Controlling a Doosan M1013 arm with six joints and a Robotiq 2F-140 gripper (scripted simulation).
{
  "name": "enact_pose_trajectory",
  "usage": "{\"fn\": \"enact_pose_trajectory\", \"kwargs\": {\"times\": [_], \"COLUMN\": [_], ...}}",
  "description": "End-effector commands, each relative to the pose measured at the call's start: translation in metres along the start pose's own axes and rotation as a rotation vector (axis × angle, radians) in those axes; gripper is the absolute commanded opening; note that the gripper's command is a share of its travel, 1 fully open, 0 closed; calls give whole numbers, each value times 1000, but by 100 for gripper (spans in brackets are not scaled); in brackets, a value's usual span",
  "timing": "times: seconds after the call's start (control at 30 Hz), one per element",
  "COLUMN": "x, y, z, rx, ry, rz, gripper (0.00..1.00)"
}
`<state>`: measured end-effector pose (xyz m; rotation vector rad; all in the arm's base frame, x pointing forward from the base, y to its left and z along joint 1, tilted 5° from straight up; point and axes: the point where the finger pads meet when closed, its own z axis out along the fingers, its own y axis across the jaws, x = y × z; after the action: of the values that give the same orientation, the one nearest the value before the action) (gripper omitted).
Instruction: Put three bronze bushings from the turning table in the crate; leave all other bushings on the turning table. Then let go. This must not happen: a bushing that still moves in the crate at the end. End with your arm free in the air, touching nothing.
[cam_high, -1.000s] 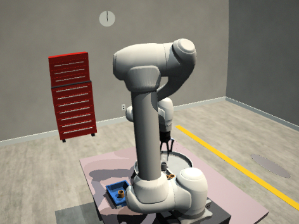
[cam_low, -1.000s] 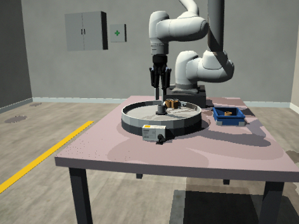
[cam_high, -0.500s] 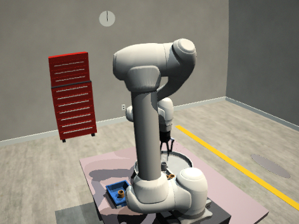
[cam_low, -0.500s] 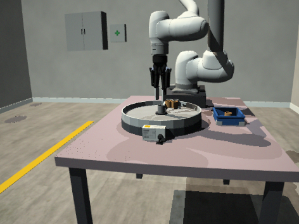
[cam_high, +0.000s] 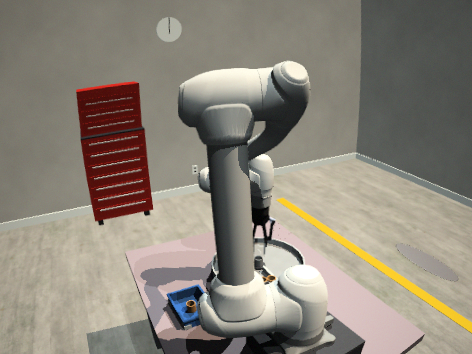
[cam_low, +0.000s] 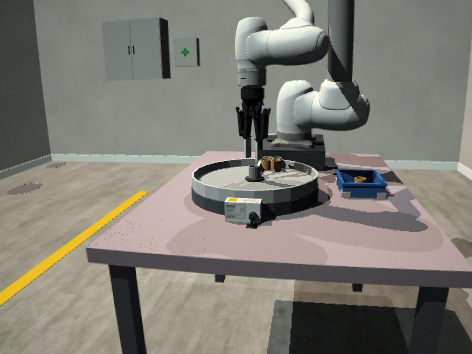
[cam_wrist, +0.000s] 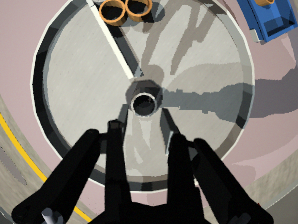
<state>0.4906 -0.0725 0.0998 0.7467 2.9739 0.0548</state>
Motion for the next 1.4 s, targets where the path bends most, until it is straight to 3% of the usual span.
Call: {"fn": "enact_pose_trajectory", "kwargs": {"times": [0.0, 1.07, 1.1, 1.37], "x": [0, 0, 0, 0], "y": [0, 0, 0, 0], "z": [0, 0, 0, 0], "rx": [0, 0, 0, 0], "ry": [0, 0, 0, 0], "rz": [0, 0, 0, 10], "gripper": [28, 28, 10, 10]}}
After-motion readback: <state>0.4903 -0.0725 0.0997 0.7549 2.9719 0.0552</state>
